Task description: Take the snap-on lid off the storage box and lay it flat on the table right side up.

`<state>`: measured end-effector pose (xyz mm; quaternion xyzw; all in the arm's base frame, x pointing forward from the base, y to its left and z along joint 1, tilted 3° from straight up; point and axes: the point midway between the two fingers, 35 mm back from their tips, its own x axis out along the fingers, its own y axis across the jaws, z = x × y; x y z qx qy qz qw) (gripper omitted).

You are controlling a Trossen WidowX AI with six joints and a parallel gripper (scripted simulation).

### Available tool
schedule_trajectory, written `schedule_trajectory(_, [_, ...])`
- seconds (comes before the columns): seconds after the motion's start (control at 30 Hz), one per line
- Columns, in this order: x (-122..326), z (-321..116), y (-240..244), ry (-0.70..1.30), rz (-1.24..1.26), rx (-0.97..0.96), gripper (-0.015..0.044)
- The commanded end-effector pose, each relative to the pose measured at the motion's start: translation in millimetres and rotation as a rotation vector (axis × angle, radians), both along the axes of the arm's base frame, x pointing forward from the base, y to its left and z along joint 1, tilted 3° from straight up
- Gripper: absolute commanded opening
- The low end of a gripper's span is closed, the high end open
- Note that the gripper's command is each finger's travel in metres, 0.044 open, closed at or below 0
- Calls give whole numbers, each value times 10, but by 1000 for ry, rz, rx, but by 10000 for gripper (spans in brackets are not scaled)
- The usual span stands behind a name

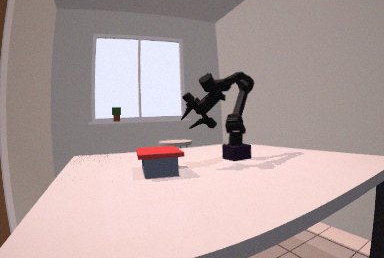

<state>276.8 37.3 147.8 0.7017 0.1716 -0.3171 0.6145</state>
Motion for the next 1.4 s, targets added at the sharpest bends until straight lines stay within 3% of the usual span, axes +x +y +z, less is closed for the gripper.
schedule_trajectory(0.0, [-18, -1, 62, -11, 29, 6, 235])
schedule_trajectory(0.17, [-15, -23, 65, -11, 29, 6, 235])
schedule_trajectory(0.37, [-14, -647, 98, -10, 29, 7, 235])
schedule_trajectory(1.37, [268, -876, 74, -10, 28, 6, 235])
